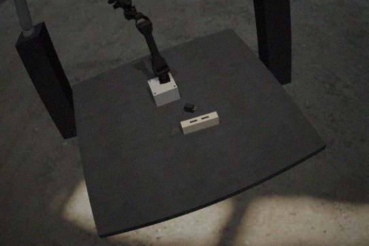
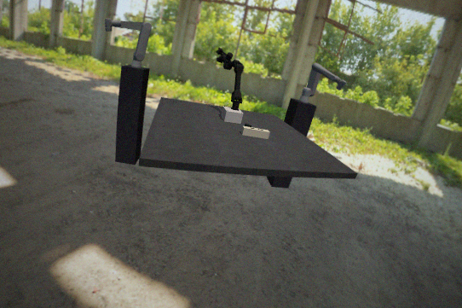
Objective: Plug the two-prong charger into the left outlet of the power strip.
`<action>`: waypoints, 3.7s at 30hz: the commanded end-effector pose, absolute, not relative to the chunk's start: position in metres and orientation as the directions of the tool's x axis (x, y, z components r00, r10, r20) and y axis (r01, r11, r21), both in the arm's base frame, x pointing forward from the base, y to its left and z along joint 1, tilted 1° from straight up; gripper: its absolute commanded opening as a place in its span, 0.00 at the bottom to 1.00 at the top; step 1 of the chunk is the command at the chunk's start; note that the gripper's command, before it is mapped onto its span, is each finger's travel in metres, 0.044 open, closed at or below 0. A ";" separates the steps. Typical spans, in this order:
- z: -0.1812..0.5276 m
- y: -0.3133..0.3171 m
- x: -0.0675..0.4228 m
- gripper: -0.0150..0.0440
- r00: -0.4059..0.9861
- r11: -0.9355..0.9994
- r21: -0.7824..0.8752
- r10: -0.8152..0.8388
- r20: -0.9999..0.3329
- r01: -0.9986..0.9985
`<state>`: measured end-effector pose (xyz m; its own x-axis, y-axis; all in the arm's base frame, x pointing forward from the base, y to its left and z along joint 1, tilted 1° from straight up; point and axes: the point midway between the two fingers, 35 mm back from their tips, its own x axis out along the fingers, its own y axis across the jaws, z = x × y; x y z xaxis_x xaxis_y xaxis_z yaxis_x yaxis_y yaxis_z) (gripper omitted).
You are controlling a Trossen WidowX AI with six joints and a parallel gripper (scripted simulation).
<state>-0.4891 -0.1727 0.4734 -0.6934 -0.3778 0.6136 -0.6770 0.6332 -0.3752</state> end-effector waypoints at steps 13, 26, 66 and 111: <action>0.452 -0.238 -0.465 1.00 -0.689 0.511 -0.464 -0.500 0.525 -0.723; 0.428 -0.312 -0.427 1.00 -0.651 0.359 -0.583 -0.624 0.432 -0.729; 0.352 -0.479 -0.233 1.00 -0.334 0.040 -0.868 -0.931 0.147 -0.494; 0.263 -0.512 0.032 1.00 0.140 0.193 -0.975 -0.968 -0.208 -0.108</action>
